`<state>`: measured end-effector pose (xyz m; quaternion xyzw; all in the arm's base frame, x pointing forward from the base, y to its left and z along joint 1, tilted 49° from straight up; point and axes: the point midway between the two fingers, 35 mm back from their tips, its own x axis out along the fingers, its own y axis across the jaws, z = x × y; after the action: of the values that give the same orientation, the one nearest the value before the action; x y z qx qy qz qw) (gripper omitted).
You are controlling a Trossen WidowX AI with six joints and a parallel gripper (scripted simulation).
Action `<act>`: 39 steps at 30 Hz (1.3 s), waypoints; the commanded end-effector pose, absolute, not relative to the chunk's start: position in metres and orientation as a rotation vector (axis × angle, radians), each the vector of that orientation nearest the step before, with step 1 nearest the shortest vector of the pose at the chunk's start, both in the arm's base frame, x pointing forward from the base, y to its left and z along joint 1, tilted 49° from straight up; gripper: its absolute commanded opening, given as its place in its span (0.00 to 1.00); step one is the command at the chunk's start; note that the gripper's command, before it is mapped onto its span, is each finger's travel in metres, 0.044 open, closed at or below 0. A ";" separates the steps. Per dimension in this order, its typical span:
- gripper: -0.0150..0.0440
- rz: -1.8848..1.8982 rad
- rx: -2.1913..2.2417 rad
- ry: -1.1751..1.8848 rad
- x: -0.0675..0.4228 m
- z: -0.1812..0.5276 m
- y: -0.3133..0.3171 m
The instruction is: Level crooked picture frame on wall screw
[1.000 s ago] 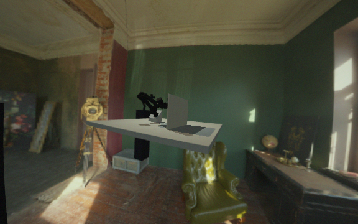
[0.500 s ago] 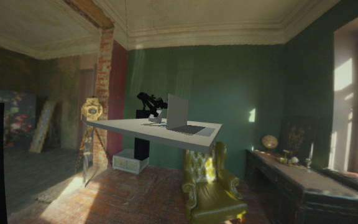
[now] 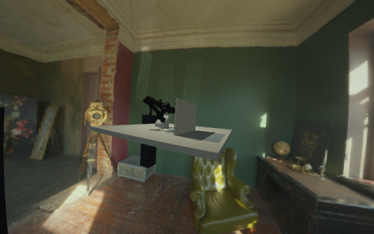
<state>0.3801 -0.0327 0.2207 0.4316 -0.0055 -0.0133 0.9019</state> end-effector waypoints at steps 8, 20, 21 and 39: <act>0.25 -0.029 0.888 -0.013 0.380 0.222 -0.031; 0.25 -0.029 0.888 -0.013 0.380 0.225 -0.029; 0.25 -0.029 0.888 -0.013 0.380 0.226 -0.029; 0.25 -0.029 0.888 -0.013 0.380 0.226 -0.028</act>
<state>0.3802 -0.0296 0.2258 0.4317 -0.0059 -0.0181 0.9018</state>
